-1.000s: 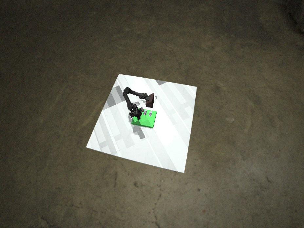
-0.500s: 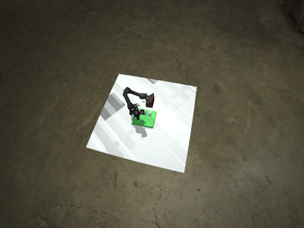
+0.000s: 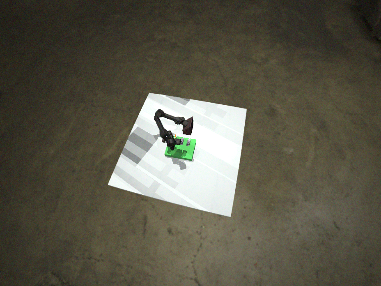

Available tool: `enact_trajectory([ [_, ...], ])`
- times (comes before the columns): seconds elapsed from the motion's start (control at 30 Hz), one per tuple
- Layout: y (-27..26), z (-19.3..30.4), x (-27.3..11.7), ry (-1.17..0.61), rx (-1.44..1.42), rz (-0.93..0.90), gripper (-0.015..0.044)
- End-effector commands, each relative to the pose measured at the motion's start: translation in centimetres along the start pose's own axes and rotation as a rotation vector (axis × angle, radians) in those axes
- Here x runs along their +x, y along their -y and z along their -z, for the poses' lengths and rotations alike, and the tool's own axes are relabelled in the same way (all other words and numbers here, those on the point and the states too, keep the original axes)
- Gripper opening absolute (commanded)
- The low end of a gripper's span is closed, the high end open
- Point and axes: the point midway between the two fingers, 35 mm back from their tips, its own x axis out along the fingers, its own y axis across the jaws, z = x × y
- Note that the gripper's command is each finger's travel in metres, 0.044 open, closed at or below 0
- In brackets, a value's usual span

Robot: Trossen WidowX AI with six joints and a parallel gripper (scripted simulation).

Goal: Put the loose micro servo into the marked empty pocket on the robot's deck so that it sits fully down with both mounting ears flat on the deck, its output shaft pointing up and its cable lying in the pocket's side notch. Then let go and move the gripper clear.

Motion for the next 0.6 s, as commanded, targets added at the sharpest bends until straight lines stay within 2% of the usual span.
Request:
enact_trajectory([
  [0.0,0.1,1.1,-0.1,0.003,0.007,0.002,0.0],
  [0.57,0.0,9.0,0.0,0.0,0.003,0.002,0.0],
])
